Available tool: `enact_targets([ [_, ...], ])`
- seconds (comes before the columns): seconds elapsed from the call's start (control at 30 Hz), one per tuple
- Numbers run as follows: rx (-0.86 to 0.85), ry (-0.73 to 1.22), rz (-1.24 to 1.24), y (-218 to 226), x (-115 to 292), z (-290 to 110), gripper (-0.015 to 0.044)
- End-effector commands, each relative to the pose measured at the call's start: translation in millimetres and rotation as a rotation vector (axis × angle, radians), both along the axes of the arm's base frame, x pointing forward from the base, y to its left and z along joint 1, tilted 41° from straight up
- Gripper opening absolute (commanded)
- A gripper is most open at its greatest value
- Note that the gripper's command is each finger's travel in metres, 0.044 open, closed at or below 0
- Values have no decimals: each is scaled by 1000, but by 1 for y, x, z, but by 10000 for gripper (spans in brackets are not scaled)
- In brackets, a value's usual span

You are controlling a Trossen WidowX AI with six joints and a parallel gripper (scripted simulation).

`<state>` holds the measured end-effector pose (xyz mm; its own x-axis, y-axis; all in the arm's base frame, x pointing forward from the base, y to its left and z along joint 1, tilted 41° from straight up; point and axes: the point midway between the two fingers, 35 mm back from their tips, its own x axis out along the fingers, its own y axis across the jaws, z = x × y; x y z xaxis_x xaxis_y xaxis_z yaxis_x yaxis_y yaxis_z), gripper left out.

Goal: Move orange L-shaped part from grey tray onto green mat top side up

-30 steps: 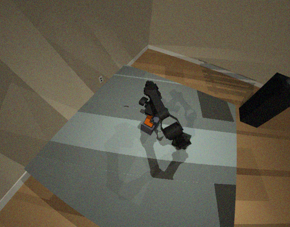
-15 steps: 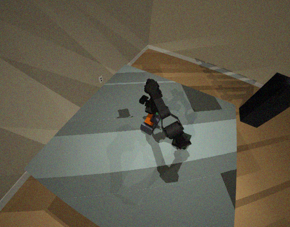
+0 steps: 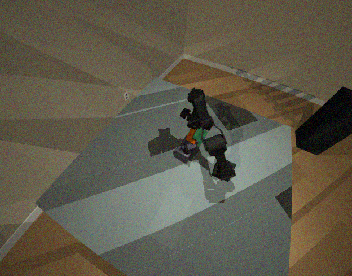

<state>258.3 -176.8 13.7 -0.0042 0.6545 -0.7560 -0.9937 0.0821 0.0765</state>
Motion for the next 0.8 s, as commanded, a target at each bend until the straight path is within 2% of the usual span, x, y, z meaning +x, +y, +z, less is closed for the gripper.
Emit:
enact_targets([
  [0.0, -8, -3, 0, -17, -4, -13, 0],
  [0.47, -12, -3, 0, -69, -19, -55, 0],
  [0.77, -12, -3, 0, -67, -19, -61, 0],
])
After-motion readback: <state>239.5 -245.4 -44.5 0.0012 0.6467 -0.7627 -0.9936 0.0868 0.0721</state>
